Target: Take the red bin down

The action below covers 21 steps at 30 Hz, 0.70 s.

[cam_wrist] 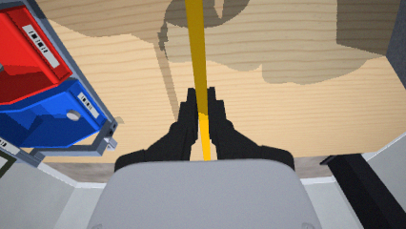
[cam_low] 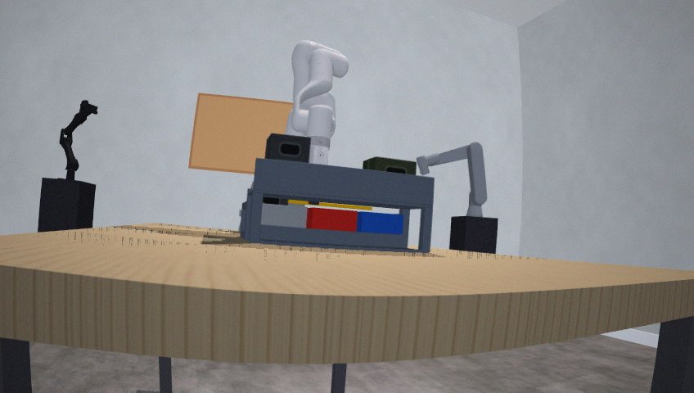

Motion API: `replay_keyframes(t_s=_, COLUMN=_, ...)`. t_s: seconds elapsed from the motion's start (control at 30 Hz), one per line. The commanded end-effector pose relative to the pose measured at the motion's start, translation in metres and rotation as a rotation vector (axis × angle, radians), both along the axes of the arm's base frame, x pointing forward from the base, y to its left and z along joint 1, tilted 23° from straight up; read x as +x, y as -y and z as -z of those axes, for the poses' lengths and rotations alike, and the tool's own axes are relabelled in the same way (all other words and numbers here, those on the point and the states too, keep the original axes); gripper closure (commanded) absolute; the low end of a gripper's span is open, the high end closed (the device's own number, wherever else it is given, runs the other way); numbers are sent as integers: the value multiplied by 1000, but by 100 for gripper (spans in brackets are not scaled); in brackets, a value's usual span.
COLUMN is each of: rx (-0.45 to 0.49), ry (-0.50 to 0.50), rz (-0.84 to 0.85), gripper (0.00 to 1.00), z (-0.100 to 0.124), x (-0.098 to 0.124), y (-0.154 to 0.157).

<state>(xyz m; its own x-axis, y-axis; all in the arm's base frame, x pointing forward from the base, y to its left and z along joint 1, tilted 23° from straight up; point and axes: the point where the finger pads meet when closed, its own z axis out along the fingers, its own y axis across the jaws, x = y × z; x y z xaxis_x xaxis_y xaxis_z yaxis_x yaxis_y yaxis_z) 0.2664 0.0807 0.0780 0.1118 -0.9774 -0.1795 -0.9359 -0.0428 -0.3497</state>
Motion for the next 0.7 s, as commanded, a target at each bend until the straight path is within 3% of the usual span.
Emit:
replay_keyframes(t_s=0.0, rx=3, ry=1, rz=-1, gripper=100, z=12, x=6, y=-3)
replay_keyframes(t_s=0.37, rx=3, ry=1, rz=-1, gripper=100, z=12, x=6, y=-3)
replay_keyframes(t_s=0.53, rx=3, ry=0, rz=-1, gripper=100, z=30, x=12, y=-7)
replay_keyframes(t_s=0.67, rx=3, ry=0, rz=-1, gripper=100, z=30, x=12, y=-7)
